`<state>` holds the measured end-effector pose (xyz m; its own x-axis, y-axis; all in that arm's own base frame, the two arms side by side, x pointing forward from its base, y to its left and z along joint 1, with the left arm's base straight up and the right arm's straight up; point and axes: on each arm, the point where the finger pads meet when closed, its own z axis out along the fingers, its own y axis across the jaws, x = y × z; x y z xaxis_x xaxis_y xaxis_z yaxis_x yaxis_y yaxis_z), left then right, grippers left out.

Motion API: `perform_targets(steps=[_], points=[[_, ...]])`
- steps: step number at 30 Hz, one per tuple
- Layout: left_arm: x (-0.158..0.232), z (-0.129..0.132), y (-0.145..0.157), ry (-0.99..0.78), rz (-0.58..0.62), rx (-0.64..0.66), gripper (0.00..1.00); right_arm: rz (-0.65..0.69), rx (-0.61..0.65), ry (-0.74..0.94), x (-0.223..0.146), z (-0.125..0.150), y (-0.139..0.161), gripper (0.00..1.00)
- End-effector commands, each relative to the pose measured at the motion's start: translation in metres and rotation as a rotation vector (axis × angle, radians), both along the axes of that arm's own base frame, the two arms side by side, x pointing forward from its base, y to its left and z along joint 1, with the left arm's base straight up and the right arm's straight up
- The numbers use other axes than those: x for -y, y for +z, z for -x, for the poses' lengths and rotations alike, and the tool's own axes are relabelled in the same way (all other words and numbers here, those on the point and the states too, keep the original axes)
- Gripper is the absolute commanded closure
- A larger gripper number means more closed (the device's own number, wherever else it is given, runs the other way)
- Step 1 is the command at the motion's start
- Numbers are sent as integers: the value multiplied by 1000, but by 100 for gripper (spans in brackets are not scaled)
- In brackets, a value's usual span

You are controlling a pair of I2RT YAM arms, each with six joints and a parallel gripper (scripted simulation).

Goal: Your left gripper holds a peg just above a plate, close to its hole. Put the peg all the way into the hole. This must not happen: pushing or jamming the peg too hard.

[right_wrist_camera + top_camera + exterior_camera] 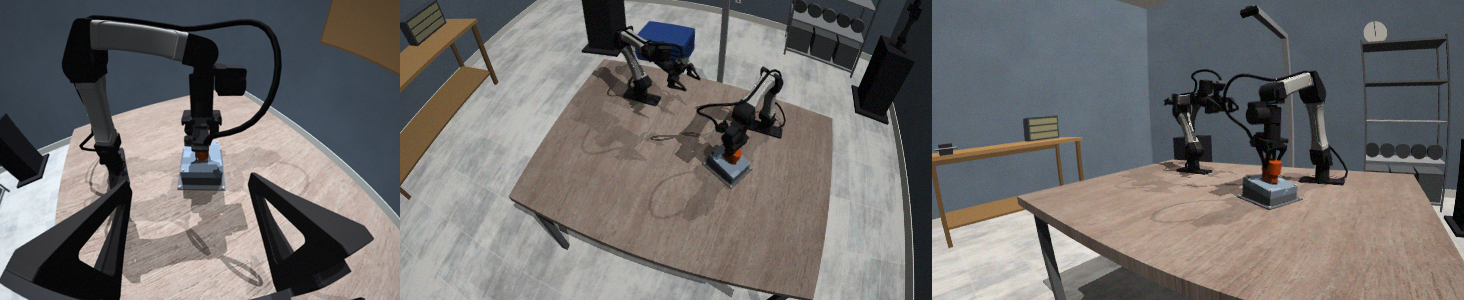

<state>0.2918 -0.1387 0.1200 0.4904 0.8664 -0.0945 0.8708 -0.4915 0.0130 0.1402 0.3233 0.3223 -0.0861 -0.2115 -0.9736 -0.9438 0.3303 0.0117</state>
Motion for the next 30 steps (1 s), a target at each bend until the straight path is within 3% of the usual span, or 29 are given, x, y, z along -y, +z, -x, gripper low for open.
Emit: perform_targets(steps=[1,30], points=[[2,-5,19,14,45,65,60,-9,0,-7,3,1,2,0],[7,-2,-9,-16,22,18,60,-9,0,-7,3,1,2,0]])
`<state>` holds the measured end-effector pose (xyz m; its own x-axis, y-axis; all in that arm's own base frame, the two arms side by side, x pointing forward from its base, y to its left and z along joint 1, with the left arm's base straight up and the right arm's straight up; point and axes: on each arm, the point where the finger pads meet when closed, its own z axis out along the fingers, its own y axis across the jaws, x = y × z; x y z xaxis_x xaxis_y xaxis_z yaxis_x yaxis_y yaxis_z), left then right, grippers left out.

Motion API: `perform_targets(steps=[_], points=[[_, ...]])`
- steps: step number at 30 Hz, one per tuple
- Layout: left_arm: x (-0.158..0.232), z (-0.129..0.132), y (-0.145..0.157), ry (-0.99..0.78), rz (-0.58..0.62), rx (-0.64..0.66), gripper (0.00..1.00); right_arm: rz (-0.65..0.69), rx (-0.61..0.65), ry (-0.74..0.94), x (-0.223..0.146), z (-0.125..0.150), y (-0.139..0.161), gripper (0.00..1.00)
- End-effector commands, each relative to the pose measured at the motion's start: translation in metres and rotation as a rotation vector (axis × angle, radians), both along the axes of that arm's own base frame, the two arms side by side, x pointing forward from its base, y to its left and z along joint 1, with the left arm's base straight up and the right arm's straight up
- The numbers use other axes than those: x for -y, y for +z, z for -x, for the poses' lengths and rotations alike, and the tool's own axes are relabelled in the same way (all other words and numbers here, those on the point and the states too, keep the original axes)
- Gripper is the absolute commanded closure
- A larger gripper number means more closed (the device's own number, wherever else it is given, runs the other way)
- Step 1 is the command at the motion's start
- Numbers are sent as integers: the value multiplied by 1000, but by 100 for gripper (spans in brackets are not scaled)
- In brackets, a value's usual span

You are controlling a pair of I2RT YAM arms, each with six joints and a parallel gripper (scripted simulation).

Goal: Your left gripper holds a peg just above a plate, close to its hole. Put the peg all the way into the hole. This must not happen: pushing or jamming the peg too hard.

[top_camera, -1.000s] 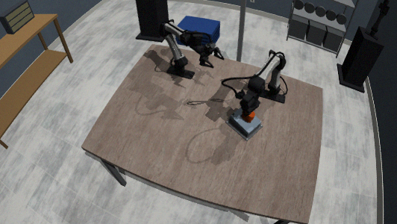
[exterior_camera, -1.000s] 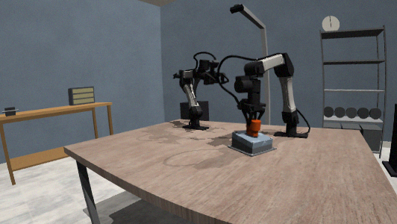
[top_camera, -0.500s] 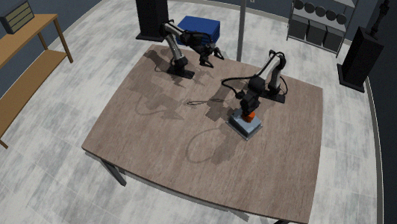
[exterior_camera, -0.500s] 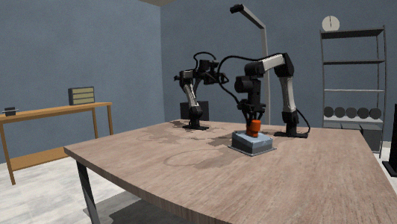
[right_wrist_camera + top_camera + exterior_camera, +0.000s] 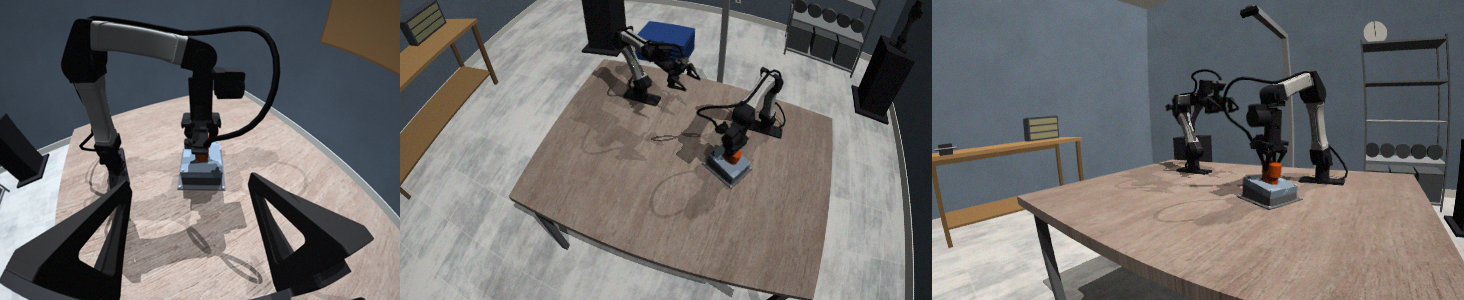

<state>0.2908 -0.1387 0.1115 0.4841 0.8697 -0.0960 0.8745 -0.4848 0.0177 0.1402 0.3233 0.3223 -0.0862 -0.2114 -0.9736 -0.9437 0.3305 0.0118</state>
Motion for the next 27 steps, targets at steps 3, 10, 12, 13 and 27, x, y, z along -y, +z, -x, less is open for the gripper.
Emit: perform_targets(steps=[3,10,12,13,27], points=[[8,-3,0,-25,21,21,60,-9,0,-7,3,1,2,0],[8,-2,-2,-25,26,27,60,-9,0,-7,3,1,2,0],[8,-3,-5,-24,25,23,60,-9,0,-7,3,1,2,0],[8,-2,-6,-24,24,22,60,-9,0,-7,3,1,2,0],[9,-2,-14,-9,24,17,60,-9,0,-7,3,1,2,0]])
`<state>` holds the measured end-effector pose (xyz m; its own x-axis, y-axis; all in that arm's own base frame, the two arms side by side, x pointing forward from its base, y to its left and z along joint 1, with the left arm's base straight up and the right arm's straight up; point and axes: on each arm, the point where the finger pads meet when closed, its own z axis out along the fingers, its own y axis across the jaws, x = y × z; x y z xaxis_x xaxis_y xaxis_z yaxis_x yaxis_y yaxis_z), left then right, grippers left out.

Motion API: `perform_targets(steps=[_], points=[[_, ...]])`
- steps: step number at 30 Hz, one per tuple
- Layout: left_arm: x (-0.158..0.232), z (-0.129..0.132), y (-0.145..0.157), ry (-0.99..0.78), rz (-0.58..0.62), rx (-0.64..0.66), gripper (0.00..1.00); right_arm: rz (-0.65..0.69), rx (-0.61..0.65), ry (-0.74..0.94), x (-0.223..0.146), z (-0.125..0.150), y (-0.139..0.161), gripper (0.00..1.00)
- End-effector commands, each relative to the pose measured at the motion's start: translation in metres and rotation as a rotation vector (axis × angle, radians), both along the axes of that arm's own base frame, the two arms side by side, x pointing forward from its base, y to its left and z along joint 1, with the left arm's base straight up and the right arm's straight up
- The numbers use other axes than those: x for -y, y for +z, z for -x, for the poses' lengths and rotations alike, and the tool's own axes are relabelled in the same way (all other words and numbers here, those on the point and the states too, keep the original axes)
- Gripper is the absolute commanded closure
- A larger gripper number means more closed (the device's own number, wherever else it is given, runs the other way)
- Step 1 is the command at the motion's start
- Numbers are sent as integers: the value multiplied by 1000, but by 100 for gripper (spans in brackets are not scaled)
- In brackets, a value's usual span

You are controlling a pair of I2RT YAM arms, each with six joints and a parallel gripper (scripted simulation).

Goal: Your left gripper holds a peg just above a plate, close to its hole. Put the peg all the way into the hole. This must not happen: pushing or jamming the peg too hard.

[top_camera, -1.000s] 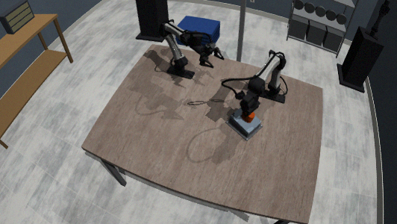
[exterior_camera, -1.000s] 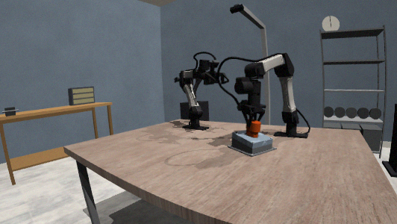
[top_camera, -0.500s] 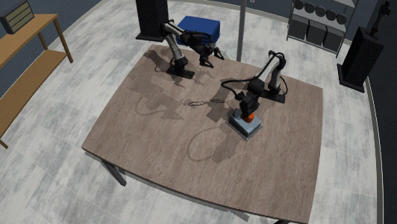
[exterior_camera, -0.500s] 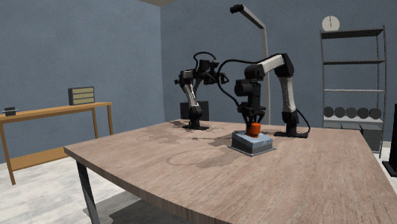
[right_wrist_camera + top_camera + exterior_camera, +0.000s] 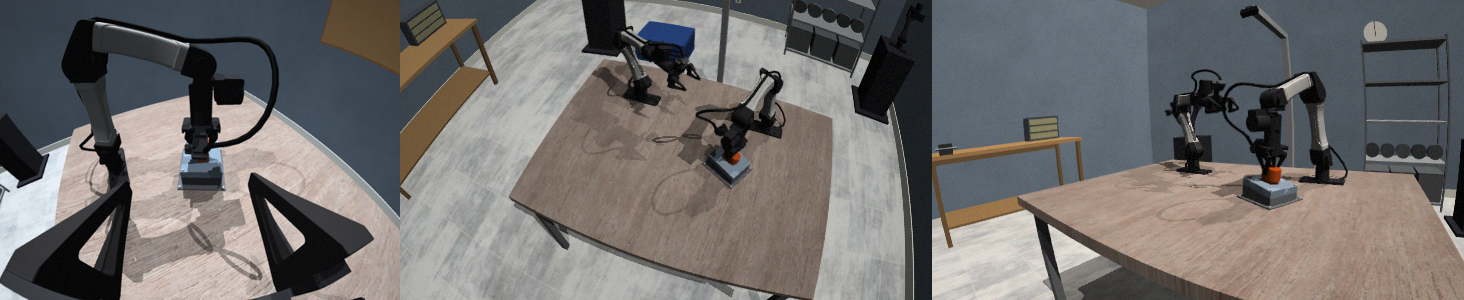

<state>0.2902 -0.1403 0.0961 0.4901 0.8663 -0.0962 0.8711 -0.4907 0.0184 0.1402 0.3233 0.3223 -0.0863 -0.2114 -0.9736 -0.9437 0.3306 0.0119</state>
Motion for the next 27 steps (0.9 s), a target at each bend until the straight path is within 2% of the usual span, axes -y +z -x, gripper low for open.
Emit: perform_targets(steps=[1,8,16,18,19,23,27], points=[[8,-3,-1,-2,22,13,60,-8,0,-7,3,1,2,0],[8,-2,-6,0,21,9,60,-8,0,-7,3,1,2,0],[2,-4,7,-3,15,41,60,-8,0,-7,3,1,2,0],[4,-4,5,-2,16,30,37,-8,0,-7,3,1,2,0],[3,-4,13,-3,22,45,30,-8,0,-7,3,1,2,0],[1,-6,44,-4,49,80,30,-8,0,-7,3,1,2,0],[0,-8,42,-3,33,36,30,-8,0,-7,3,1,2,0]])
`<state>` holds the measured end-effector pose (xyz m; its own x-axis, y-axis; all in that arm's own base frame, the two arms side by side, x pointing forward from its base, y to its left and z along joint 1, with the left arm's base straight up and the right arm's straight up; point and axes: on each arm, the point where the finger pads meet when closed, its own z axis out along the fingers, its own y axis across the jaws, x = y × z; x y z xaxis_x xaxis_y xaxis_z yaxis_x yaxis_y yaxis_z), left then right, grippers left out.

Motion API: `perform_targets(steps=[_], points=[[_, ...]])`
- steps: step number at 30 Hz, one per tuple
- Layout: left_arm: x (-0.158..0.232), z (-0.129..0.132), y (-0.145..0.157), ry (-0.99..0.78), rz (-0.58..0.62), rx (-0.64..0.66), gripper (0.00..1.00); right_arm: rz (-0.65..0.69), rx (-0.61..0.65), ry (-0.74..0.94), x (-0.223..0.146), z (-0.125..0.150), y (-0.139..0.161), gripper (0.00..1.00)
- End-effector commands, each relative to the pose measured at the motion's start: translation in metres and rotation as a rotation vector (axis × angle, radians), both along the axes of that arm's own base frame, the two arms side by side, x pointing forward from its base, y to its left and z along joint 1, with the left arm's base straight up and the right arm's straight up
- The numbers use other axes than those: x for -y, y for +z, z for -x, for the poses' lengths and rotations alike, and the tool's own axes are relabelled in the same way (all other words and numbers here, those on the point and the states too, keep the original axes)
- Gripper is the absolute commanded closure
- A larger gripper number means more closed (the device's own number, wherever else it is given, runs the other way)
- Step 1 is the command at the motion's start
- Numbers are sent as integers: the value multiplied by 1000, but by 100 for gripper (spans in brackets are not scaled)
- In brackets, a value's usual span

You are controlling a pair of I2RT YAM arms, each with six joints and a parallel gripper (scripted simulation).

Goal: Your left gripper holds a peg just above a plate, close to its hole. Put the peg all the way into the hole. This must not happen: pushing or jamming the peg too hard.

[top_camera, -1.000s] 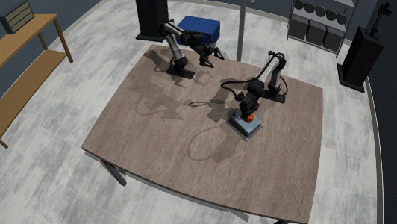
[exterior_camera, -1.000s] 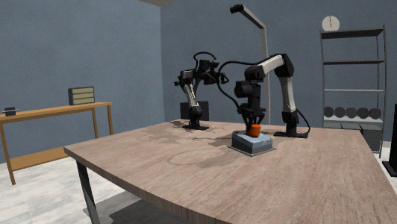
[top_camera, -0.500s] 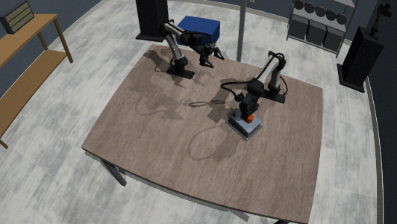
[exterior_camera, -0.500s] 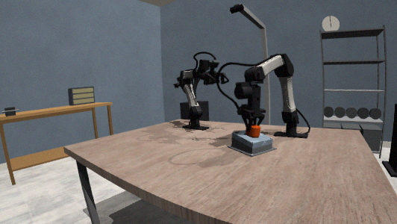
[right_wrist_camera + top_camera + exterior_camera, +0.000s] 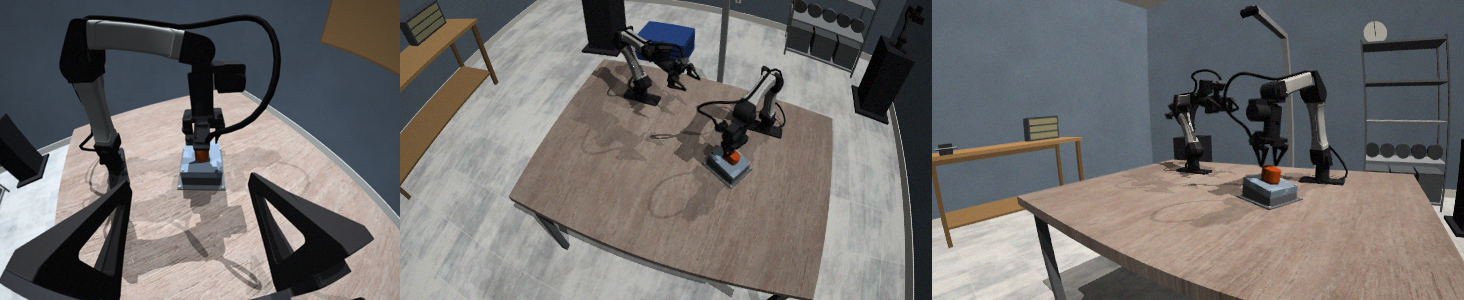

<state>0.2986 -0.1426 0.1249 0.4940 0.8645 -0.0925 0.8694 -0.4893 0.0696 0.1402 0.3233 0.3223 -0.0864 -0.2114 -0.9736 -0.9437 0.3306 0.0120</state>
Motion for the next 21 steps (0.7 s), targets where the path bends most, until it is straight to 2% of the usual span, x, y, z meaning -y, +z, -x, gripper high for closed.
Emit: perform_targets(steps=[1,21], points=[[-2,1,13,-4,10,-10,30,-8,0,-6,3,1,2,0],[-3,5,16,-5,-13,-13,30,-8,0,-6,3,1,2,0]])
